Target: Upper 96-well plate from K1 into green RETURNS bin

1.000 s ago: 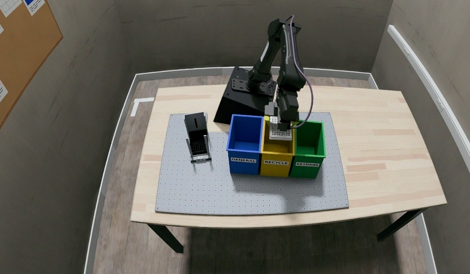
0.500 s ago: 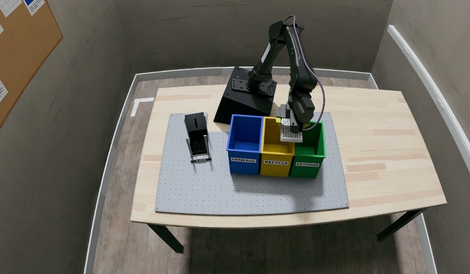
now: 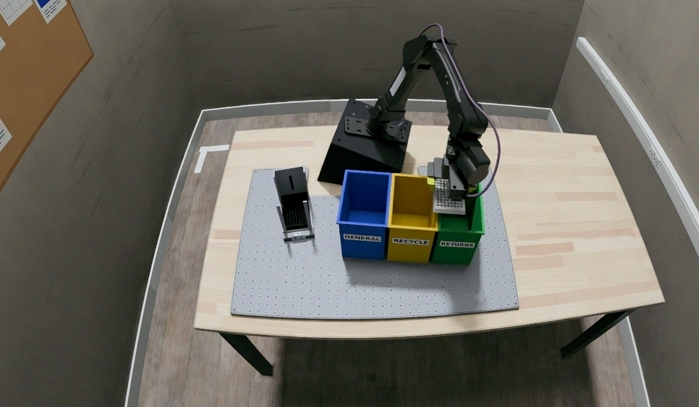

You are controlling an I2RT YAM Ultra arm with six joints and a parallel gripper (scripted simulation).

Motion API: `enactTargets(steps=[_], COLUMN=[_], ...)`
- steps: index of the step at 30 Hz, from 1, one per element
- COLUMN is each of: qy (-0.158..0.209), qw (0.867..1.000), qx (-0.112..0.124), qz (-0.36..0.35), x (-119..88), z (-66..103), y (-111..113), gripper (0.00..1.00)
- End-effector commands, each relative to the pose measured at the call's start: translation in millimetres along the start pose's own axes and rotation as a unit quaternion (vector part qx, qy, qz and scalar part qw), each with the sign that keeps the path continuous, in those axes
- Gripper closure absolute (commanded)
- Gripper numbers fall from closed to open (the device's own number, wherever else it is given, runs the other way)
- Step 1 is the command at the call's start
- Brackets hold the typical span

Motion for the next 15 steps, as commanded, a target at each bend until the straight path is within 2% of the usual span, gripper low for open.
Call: enactTargets(steps=[1, 9, 13, 15], qy=[-0.009, -0.01, -0.01, -0.022], qw=[1.0, 1.0, 1.0, 1.0], qx=[-0.001, -0.001, -0.001, 0.006], qz=[-0.009, -0.009, -0.009, -0.015], x=[3.9, 4.2, 4.4, 6.9], z=[8.3, 8.3, 8.3, 17.8], y=[13.8, 41.2, 45.3, 41.9], gripper=[1.0, 1.0, 1.0, 1.0])
Point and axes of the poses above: the point where the finger pads meet when closed, its own z axis back along the fingers, its own y axis across the jaws, x = y × z, the point moved 3 cm from there along z, back along the fingers, and after that the axes turned 5 degrees about -z, right-handed, at the moved point
